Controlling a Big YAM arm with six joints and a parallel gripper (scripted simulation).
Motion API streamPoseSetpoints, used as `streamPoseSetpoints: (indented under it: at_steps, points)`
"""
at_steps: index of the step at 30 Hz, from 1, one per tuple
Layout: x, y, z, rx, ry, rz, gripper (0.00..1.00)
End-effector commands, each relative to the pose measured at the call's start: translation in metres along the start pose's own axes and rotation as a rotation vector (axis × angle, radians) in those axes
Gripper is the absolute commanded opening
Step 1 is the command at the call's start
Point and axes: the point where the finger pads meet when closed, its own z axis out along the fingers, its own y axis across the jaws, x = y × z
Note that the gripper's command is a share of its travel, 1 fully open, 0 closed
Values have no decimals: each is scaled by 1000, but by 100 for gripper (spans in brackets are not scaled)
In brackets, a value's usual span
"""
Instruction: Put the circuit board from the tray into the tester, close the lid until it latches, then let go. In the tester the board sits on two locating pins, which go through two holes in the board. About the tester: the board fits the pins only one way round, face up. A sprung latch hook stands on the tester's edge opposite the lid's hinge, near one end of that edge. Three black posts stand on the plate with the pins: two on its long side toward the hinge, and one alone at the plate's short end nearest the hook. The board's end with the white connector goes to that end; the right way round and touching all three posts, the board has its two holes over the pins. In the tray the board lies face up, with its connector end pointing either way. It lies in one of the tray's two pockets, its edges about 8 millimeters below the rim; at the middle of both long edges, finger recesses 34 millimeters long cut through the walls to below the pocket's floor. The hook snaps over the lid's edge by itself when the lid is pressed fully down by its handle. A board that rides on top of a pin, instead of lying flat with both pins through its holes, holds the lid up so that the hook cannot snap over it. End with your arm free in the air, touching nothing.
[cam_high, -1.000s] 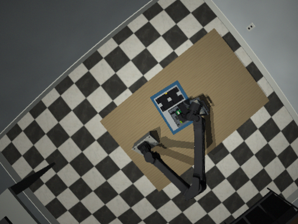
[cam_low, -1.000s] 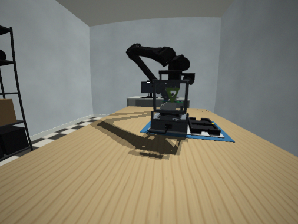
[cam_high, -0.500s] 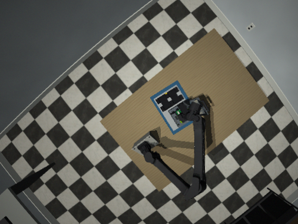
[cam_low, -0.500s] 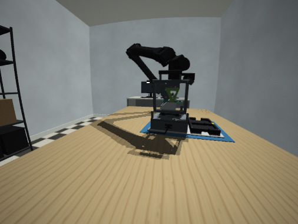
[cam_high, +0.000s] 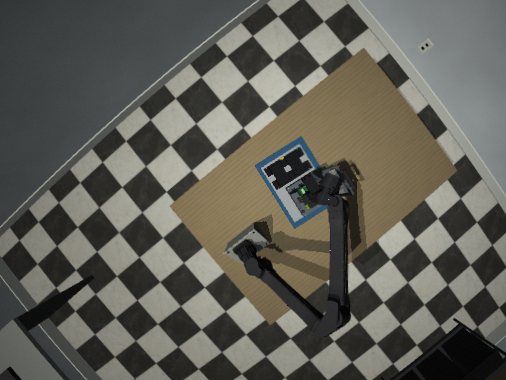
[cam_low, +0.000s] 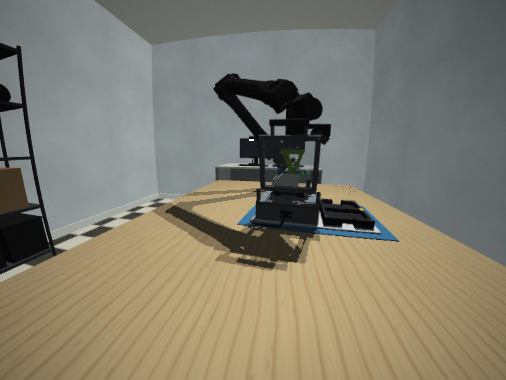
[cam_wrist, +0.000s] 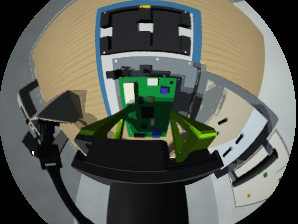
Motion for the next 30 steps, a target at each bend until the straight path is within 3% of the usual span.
streamPoseSetpoints:
  at_steps: [1, 30]
  points:
    - [9, -11, -7, 20, -15, 26, 72]
    - [12, -10, -3, 21, -15, 26, 72]
